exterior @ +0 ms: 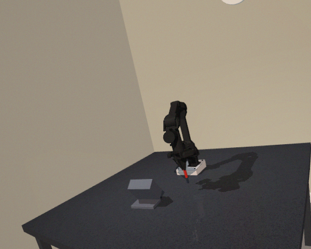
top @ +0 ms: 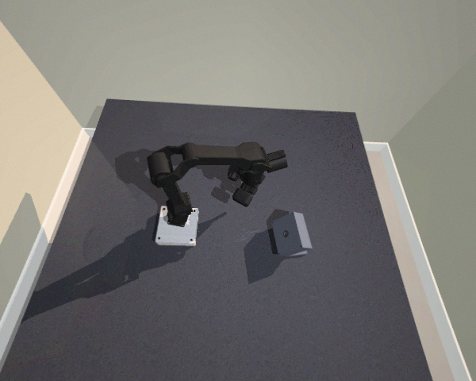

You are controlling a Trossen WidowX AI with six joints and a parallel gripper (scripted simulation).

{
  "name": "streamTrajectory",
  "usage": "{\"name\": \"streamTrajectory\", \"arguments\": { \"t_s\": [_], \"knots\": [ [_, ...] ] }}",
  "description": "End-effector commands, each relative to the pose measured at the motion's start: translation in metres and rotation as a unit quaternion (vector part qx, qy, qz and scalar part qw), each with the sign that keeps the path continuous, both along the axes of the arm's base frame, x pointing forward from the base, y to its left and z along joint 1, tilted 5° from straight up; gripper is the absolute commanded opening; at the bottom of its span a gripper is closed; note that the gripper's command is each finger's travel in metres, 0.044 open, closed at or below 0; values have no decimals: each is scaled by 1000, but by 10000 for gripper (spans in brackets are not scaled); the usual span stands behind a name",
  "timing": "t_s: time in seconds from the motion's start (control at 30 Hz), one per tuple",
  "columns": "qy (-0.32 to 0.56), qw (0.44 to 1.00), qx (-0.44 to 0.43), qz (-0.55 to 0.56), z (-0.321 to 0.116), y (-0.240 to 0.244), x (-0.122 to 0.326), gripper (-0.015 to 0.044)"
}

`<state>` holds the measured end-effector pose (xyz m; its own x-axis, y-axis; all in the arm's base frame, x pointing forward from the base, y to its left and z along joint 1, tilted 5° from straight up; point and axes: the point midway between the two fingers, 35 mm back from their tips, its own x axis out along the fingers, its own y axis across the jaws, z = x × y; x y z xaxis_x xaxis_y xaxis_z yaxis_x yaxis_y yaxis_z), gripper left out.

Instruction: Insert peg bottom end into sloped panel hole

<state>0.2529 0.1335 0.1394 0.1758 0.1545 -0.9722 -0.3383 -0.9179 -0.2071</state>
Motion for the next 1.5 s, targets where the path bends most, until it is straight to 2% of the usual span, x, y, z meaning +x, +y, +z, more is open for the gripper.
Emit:
{"name": "streamTrajectory", "arguments": {
  "t_s": [0.0,1.47],
  "knots": [
    [-2,1000,11,-17,-1,-4,0,0],
    [-41,980,109,-162,4,-44,19,0]
  ]
}}
